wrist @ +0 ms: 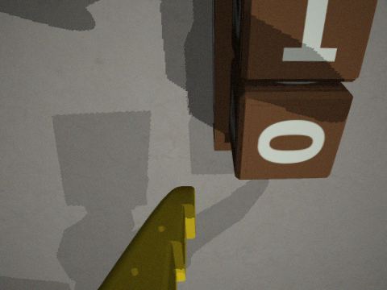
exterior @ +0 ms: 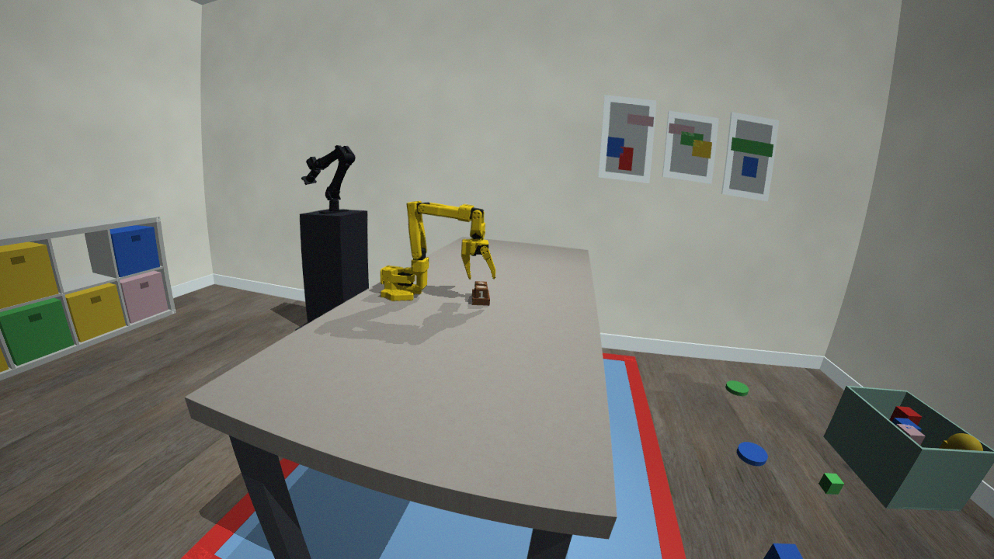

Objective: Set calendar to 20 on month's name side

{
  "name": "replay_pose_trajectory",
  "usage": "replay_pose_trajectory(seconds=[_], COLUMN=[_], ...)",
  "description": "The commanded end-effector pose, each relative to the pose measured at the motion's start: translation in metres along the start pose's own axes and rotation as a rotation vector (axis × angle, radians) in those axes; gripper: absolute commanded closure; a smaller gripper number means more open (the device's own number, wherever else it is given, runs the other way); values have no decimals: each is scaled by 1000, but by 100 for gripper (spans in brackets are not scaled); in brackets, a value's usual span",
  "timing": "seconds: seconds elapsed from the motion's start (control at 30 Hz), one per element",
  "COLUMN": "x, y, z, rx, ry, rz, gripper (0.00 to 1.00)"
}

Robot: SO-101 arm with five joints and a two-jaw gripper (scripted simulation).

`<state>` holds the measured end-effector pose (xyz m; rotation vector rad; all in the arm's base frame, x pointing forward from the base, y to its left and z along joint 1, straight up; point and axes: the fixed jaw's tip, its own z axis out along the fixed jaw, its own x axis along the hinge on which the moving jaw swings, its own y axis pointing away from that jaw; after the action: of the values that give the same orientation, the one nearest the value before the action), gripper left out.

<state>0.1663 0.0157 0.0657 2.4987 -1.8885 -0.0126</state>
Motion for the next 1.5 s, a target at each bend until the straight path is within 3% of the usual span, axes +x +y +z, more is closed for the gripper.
replay_pose_trajectory(seconds=[0.0, 0.83, 1.47], x=[-2, -2, -2], y=[-2, -3, -4], z=[-4, 5, 30], rx=[21, 21, 21], ry=[2, 2, 2], rz=[-19, -19, -19], gripper=[65, 65, 65])
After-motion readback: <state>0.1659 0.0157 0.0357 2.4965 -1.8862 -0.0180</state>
